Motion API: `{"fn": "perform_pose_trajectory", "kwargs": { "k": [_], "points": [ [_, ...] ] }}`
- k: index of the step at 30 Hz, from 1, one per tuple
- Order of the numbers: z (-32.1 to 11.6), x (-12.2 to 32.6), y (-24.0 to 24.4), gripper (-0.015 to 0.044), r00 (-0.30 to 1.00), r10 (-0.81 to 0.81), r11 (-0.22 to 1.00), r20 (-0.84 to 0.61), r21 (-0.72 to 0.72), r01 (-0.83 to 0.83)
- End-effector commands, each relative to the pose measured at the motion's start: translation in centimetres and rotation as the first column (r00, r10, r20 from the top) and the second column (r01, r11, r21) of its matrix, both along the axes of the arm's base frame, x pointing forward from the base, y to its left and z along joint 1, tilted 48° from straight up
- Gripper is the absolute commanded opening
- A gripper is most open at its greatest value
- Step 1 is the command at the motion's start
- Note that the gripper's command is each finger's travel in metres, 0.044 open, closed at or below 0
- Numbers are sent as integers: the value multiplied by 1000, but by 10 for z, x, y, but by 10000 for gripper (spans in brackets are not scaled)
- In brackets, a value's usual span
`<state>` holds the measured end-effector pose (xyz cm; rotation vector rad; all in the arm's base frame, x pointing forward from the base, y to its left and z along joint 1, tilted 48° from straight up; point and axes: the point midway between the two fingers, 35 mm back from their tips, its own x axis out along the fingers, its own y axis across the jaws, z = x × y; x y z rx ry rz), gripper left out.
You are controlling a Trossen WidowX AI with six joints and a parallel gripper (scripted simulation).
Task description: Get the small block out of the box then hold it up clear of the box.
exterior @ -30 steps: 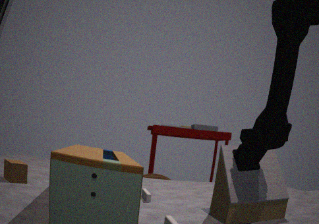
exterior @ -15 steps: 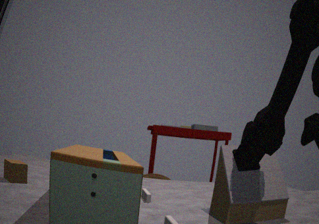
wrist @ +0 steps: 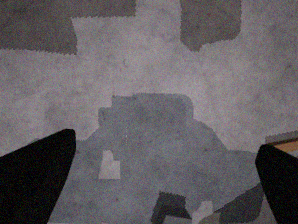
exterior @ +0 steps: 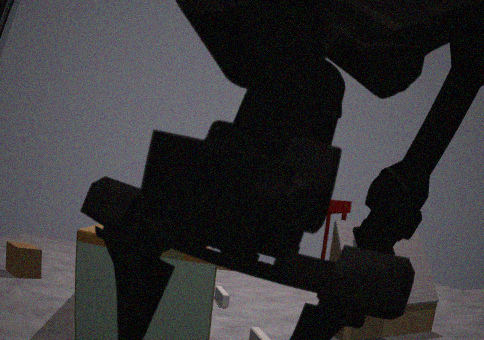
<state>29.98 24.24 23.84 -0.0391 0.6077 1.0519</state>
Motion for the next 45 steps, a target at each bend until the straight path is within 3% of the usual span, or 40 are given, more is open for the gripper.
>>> {"fn": "perform_pose_trajectory", "kwargs": {
  "k": [1,8,12,19,23,26,31,45],
  "points": [
    [-20,41,-61,400,991,-83,984,105,-150,99],
    [-50,74,-169,400,968,-128,901,217,-382,205],
    [-58,85,-214,400,951,-241,863,195,-405,302],
    [-100,63,-240,400,987,-70,829,142,-543,137],
    [-139,29,-263,400,989,140,778,53,-623,-77],
    [-165,-4,-277,400,947,320,732,-15,-631,-257],
    [-184,-39,-285,400,867,496,683,-47,-596,-423],
    [-186,-44,-285,400,853,520,676,-47,-589,-444]
  ]
}}
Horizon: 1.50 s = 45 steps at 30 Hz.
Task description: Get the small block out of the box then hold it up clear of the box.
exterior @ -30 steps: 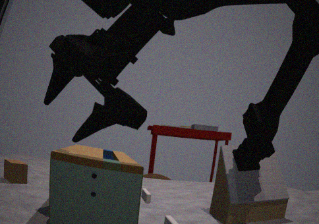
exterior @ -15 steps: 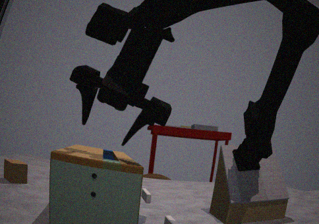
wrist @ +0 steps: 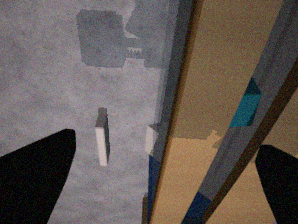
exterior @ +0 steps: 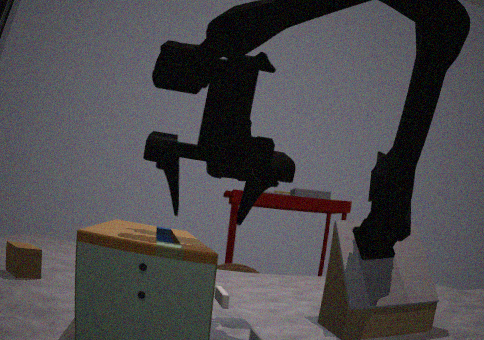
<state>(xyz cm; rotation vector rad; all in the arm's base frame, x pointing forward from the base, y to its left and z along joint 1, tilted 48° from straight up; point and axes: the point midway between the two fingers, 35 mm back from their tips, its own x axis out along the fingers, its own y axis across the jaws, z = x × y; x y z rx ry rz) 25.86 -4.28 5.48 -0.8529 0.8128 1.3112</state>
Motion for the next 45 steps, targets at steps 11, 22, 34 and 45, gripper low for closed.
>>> {"fn": "perform_pose_trajectory", "kwargs": {
  "k": [11,22,34,45],
  "points": [
    [-12,2,13,400,1000,12,1000,-8,0,-12],
    [-22,6,27,400,1000,12,1000,-8,-1,-12],
    [-33,8,44,400,1000,12,1000,-7,1,-12],
    [-42,9,59,400,1000,12,1000,-7,4,-12]
  ]
}}
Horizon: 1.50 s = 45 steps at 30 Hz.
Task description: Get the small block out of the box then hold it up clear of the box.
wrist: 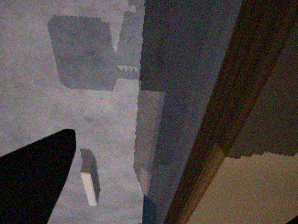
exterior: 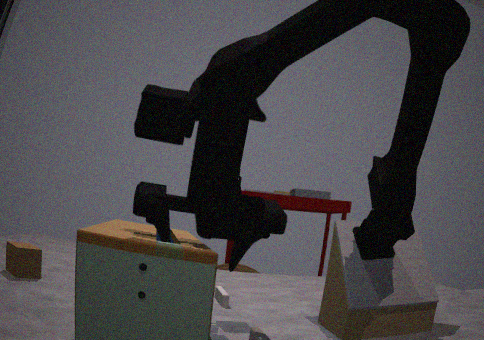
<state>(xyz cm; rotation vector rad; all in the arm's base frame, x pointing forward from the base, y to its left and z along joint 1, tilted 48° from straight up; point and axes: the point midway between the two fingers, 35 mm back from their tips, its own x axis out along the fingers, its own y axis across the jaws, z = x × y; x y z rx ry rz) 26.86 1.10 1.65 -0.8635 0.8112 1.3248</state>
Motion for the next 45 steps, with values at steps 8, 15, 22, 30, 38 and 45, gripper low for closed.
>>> {"fn": "perform_pose_trajectory", "kwargs": {
  "k": [8,15,22,30,38,45],
  "points": [
    [-4,0,5,400,1000,0,1000,0,1,0],
    [-16,0,-5,400,1000,0,1000,-2,1,0],
    [-27,0,-14,400,1000,0,1000,-2,1,0],
    [-39,0,-25,400,1000,0,1000,-2,0,0],
    [-50,0,-36,400,1000,0,1000,-2,0,0],
    [-56,0,-41,400,1000,0,1000,-2,-1,0]
  ]
}}
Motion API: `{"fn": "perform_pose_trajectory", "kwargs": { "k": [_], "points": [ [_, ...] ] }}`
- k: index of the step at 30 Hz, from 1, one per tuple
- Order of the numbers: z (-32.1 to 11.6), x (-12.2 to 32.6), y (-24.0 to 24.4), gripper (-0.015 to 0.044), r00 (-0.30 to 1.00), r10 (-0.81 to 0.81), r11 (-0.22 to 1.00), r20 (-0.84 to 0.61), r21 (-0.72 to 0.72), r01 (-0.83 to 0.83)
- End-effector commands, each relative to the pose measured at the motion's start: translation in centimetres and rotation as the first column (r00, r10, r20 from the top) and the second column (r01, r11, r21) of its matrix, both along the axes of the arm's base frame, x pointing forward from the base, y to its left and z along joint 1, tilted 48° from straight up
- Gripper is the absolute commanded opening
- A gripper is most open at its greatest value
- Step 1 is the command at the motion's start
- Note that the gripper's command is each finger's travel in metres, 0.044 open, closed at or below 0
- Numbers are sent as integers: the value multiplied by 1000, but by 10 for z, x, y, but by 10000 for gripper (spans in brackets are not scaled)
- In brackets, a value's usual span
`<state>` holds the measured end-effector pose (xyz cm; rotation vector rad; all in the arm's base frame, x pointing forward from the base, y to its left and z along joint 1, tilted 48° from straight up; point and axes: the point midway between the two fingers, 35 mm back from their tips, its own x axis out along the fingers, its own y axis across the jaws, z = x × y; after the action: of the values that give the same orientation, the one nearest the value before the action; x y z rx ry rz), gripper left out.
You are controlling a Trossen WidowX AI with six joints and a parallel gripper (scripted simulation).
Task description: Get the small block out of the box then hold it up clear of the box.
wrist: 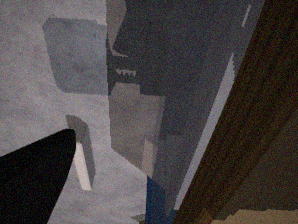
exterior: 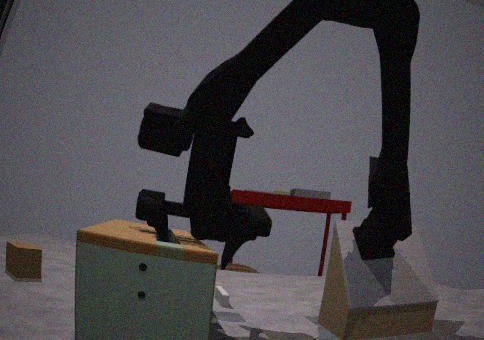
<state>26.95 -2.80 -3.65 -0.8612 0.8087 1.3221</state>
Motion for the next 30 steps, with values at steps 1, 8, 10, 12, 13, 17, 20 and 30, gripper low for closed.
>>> {"fn": "perform_pose_trajectory", "kwargs": {
  "k": [1,8,10,12,13,17,20,30],
  "points": [
    [-2,-1,-1,400,1000,3,1000,-4,-3,-3],
    [6,-2,7,400,1000,3,1000,-4,-3,-3],
    [6,-2,7,400,1000,3,1000,-4,-3,-3],
    [5,-2,5,400,1000,3,1000,-4,-3,-3],
    [4,-2,5,400,1000,3,1000,-4,-3,-3],
    [0,-2,1,400,1000,3,1000,-4,-3,-3],
    [-2,-2,-1,400,1000,3,1000,-4,-3,-3],
    [-10,-2,-8,400,1000,3,1000,-4,-4,-3]
  ]
}}
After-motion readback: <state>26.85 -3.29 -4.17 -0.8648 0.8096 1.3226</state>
